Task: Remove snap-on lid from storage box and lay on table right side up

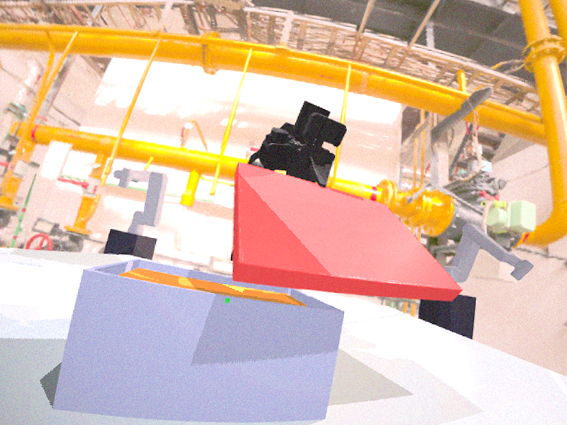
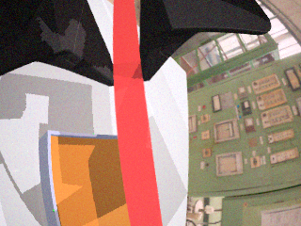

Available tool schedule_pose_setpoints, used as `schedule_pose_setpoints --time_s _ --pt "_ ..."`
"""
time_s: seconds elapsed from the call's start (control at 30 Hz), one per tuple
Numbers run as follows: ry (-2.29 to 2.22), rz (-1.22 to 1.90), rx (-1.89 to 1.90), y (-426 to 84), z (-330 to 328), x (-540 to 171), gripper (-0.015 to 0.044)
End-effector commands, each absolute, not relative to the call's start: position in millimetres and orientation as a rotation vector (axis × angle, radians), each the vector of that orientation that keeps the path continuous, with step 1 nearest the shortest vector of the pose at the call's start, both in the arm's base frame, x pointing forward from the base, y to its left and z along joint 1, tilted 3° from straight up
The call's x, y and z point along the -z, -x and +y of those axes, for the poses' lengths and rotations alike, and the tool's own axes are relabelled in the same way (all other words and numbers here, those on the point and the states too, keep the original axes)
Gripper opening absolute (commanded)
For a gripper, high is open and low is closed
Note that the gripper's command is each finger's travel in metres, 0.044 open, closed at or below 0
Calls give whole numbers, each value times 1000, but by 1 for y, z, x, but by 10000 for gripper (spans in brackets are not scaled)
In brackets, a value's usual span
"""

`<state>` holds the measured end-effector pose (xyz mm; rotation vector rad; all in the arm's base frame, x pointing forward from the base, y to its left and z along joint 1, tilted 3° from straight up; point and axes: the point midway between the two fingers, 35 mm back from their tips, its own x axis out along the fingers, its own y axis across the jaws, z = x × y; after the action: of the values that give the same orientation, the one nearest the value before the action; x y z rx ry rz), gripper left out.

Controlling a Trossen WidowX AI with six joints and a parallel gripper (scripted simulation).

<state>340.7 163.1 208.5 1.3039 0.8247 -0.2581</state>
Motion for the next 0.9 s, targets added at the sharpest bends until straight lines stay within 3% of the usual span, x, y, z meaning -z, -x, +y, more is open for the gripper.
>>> schedule_pose_setpoints --time_s 0.0,0.87 --pt "-1311 816 253 -337 170 -211 0" --pt "-1315 820 253 -310 215 -210 0"
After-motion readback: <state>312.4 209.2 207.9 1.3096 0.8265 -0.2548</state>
